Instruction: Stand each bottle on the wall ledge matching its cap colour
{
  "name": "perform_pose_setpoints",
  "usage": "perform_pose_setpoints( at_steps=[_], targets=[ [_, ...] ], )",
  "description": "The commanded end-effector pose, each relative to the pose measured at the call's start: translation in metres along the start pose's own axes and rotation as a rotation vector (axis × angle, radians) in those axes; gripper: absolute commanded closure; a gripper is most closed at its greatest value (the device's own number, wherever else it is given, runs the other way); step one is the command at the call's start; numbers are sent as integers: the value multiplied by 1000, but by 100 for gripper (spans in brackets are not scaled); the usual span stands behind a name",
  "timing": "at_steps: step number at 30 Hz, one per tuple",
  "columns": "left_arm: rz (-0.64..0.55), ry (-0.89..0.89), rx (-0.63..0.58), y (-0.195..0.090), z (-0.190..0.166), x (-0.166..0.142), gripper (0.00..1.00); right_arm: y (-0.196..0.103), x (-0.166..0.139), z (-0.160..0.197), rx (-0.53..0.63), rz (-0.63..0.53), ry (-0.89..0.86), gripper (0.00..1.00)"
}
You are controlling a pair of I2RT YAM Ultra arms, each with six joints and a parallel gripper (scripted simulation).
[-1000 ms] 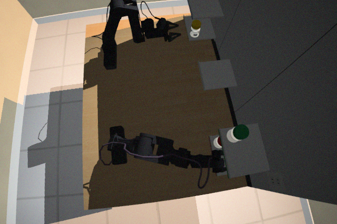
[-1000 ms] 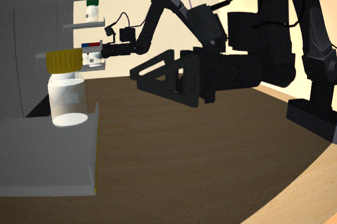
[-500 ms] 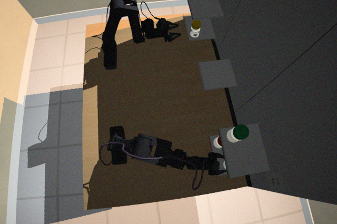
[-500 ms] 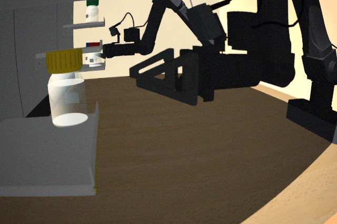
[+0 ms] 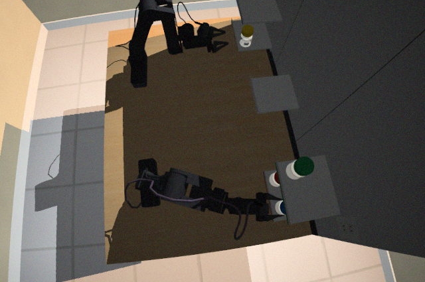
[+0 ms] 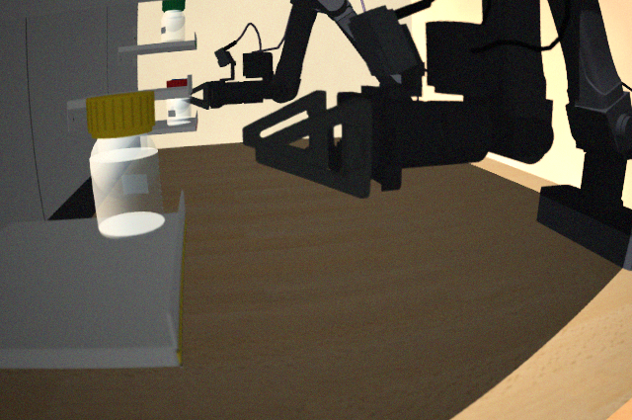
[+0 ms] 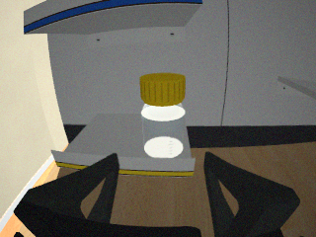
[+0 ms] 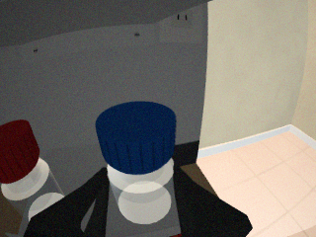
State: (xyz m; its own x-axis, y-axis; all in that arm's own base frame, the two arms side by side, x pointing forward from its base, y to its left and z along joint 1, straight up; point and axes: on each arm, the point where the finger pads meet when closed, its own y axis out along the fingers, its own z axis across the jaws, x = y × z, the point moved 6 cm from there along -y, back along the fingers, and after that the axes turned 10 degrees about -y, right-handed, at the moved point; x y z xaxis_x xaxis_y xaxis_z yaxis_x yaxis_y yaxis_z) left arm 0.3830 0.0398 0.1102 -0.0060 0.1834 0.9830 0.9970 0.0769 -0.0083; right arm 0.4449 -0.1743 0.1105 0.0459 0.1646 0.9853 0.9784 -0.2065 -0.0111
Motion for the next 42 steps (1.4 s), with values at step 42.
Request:
perform_pose_setpoints(
  at_steps=[42],
  targets=[
    [341,-79,81,-46,21,227,0,-5,13,4,40,-31,-7,51]
  ],
)
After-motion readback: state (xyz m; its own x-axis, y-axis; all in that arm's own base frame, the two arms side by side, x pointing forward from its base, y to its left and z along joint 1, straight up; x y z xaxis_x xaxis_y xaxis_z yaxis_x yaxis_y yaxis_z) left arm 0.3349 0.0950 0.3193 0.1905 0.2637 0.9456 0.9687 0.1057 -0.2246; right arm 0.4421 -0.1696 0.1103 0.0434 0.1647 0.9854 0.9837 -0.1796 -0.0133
